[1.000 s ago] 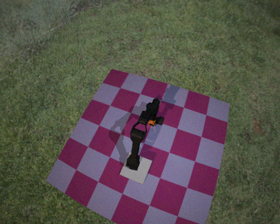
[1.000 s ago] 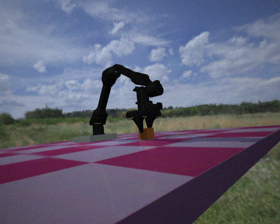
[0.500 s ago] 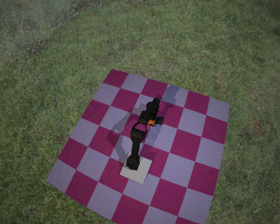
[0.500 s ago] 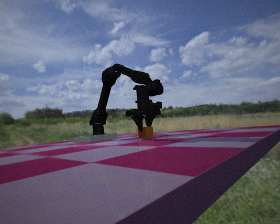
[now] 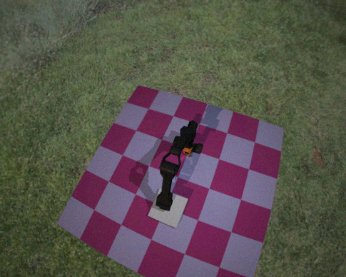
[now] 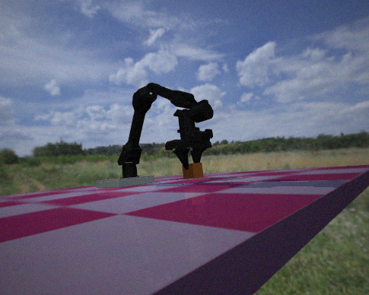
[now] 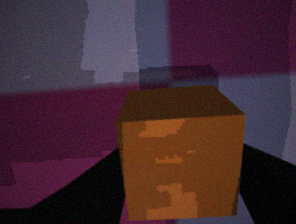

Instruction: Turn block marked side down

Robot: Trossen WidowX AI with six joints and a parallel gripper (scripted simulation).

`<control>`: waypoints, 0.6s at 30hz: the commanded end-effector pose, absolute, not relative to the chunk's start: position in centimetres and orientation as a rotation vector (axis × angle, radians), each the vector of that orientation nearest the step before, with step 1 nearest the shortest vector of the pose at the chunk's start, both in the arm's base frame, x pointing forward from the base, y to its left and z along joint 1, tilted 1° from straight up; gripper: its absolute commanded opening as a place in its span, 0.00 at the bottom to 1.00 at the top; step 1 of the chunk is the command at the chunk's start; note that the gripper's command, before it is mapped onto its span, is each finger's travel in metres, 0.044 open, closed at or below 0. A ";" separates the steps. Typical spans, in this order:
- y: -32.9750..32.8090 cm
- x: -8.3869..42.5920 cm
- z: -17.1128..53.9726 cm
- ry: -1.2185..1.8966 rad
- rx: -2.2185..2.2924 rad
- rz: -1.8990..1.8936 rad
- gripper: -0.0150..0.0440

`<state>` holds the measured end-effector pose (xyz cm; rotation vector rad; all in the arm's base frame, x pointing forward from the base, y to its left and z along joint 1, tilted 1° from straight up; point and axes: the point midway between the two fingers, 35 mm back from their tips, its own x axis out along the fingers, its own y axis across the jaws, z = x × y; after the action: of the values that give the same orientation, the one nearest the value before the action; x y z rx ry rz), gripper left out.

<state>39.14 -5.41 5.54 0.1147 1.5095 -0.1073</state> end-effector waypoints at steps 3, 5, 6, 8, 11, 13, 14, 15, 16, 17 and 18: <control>-5.4 39.4 5.9 1.406 0.106 -0.110 0.25; -5.5 39.4 5.8 1.378 0.104 -0.111 0.25; -5.5 39.4 5.8 1.364 0.103 -0.112 0.25; -5.5 39.5 5.7 1.336 0.101 -0.113 0.25; -5.5 39.4 5.7 1.294 0.099 -0.114 0.25; -5.4 39.4 5.6 1.266 0.097 -0.115 0.25; -5.4 39.4 5.6 1.252 0.096 -0.116 0.25; -5.4 39.4 5.6 1.238 0.095 -0.116 0.25; -5.4 39.3 5.6 1.224 0.094 -0.117 0.25; -5.4 39.3 5.6 1.210 0.093 -0.117 0.25; -5.4 39.3 5.6 1.196 0.092 -0.118 0.25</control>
<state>39.22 -5.42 5.01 0.0965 1.2649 -0.1150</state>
